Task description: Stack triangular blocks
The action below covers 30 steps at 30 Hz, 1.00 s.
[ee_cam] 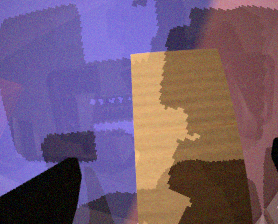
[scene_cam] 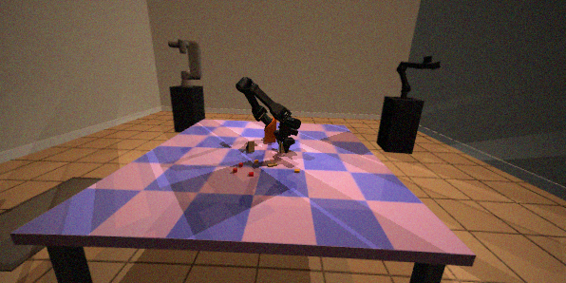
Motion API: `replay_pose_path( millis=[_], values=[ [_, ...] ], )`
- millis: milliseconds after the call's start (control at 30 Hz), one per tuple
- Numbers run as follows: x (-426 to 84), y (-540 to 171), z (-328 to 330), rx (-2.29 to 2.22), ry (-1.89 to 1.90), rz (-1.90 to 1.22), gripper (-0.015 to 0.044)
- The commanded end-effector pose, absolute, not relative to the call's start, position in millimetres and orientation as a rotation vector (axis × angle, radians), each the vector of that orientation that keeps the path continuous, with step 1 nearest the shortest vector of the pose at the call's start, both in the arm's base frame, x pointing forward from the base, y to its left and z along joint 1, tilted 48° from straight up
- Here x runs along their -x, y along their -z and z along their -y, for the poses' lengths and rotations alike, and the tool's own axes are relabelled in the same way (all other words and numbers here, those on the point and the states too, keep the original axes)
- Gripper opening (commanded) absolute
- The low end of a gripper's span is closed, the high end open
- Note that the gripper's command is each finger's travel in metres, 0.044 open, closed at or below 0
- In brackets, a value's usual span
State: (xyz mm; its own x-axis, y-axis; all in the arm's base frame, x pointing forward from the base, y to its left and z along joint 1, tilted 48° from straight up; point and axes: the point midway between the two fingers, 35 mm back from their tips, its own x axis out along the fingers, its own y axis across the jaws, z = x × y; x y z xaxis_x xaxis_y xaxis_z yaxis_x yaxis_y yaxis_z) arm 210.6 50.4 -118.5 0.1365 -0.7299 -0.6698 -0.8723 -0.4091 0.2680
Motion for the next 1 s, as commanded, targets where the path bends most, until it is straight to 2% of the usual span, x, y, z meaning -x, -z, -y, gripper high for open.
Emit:
replay_pose_path(
  millis=[0,133,500,667,833,967],
  values=[
    [-210,108,-65,2.215,-1.131,-1.579,0.0440],
    [-203,79,-94,2.215,-1.131,-1.581,0.0440],
    [-207,82,-91,2.203,-1.142,-1.571,0.0440],
    [-221,57,-80,1.984,-1.301,-1.542,0.0440],
    [-231,23,-71,1.715,-1.539,-1.368,0.0440],
    [-232,17,-70,1.680,-1.569,-1.329,0.0440]
  ],
)
